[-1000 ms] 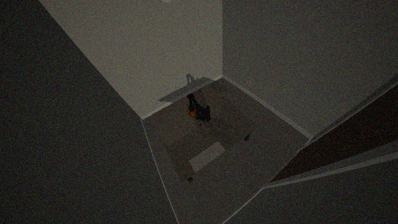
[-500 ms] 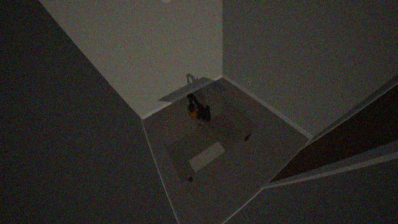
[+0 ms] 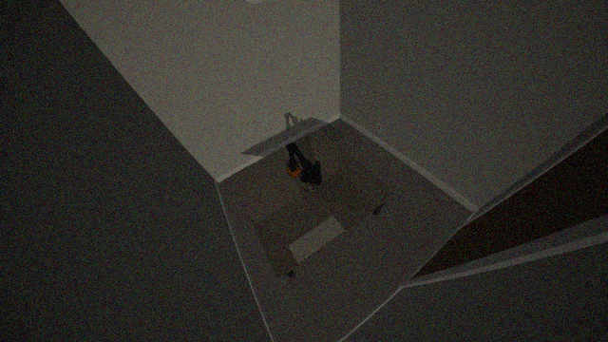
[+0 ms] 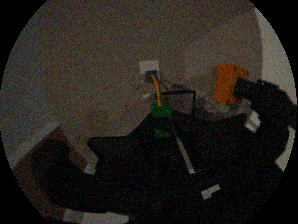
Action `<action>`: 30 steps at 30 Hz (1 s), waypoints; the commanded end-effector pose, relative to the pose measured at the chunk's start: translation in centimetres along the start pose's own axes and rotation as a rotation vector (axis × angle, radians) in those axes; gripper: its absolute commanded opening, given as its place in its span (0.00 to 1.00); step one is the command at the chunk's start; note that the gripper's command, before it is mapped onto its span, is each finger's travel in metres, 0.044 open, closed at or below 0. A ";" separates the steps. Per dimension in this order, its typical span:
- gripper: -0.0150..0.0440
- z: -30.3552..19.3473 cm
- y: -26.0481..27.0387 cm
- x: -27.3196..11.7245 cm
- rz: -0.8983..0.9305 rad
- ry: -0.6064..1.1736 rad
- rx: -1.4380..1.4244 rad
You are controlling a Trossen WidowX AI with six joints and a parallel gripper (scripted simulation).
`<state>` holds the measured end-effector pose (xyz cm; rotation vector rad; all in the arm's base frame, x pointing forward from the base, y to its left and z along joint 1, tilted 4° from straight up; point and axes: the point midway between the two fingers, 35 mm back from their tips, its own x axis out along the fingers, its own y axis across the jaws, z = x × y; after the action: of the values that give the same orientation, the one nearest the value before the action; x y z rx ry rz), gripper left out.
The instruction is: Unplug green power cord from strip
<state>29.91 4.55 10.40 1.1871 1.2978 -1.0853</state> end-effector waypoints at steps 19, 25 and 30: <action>0.25 1.2 0.1 0.0 0.000 -0.001 0.001; 0.25 2.2 0.2 0.0 0.000 -0.002 0.001; 0.25 3.0 0.2 0.0 0.000 -0.002 0.001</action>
<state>30.15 4.33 10.30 1.2070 1.3552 -1.0358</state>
